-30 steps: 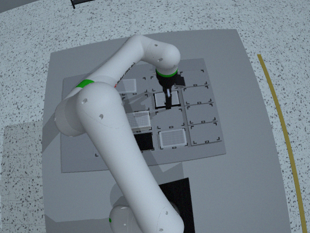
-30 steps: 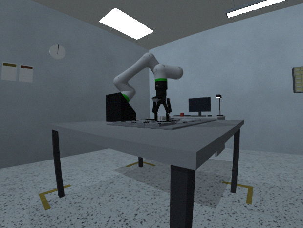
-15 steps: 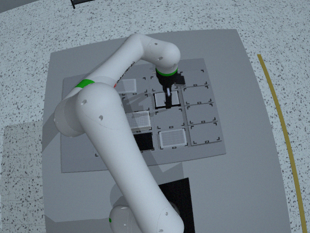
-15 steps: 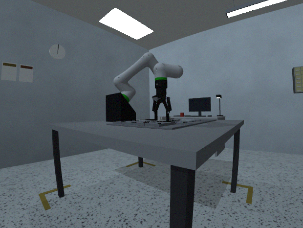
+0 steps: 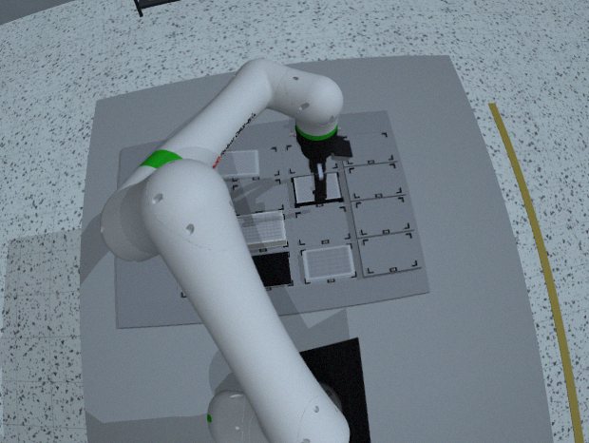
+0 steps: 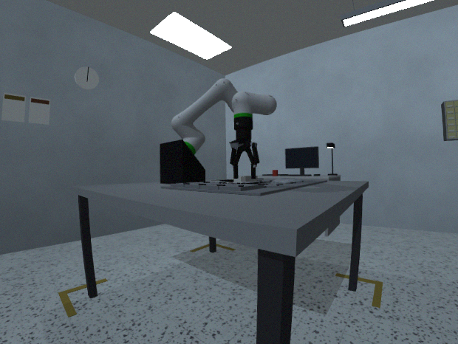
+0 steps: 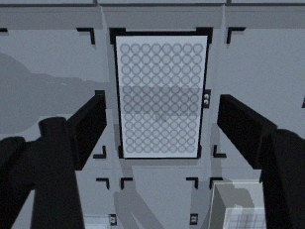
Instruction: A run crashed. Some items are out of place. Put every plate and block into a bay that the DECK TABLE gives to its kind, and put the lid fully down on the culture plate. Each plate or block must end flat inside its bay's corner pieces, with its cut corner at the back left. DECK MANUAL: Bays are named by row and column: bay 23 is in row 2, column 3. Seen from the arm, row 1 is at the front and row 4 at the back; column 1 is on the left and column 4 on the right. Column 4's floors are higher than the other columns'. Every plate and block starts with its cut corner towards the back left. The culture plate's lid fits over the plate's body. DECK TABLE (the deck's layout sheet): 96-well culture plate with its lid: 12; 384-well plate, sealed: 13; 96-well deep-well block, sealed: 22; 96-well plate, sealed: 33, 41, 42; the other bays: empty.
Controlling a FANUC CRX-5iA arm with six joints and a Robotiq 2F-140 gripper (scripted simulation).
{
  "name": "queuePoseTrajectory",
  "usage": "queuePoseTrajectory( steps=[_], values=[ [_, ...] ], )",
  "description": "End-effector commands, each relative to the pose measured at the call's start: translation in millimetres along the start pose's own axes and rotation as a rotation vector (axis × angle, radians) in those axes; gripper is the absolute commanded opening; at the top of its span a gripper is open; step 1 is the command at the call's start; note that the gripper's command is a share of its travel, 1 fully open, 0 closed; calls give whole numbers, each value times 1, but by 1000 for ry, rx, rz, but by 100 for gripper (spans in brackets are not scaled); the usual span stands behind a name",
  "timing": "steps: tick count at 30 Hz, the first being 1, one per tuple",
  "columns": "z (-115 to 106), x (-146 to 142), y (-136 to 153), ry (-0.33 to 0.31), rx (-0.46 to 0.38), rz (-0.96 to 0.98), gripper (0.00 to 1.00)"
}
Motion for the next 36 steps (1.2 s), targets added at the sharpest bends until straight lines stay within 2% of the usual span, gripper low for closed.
queuePoseTrajectory(
  steps=[1,36],
  values=[
    [-6,-1,0,-2,1,0,70],
    [-42,-1,0,-2,1,0,70]
  ],
)
Point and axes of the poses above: the point where the finger pads meet when closed, its own z axis out along the fingers, its own x axis across the jaws, y = z × x, the point moved 4 cm from there along -z, back along the fingers, and after that the axes turned 5 degrees about z, right-handed, at the moved point
